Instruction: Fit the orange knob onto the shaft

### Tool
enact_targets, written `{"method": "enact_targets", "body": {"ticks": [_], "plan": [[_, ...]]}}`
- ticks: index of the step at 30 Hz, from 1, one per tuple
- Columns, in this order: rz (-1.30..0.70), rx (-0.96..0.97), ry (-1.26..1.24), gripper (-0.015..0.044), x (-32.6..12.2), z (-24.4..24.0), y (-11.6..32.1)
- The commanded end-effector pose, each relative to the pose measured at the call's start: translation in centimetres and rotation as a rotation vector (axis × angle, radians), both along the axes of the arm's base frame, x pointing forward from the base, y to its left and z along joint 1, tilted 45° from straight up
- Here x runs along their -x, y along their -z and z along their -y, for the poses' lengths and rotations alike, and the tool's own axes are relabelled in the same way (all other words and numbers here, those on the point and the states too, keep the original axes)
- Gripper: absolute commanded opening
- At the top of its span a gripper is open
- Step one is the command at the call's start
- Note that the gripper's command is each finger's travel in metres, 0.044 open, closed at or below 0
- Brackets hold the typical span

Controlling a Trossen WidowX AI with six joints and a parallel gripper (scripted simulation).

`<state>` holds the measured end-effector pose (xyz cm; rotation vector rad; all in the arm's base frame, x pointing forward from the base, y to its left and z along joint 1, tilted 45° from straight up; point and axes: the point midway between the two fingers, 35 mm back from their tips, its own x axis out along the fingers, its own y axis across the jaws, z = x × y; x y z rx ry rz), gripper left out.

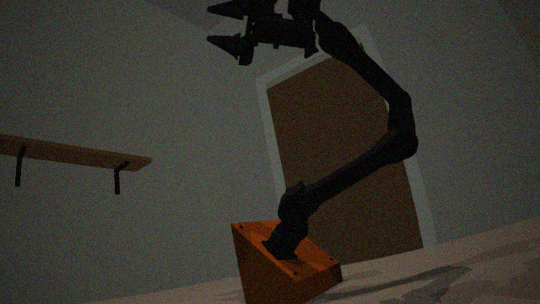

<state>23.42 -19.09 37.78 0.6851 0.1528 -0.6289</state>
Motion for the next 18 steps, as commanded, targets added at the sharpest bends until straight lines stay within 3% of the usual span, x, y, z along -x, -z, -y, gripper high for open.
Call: {"method": "enact_targets", "body": {"ticks": [1,5,10,18], "plan": [[-0.001,-0.017,-0.009,0.0426,-0.3,-0.2,0.3],[-0.063,-0.363,-0.164,0.044,-5.0,-4.4,6.4],[-0.205,-0.72,-0.265,0.044,-8.0,-10.6,12.5],[-0.652,-1.276,-0.244,0.044,-7.1,-23.4,22.0]]}}
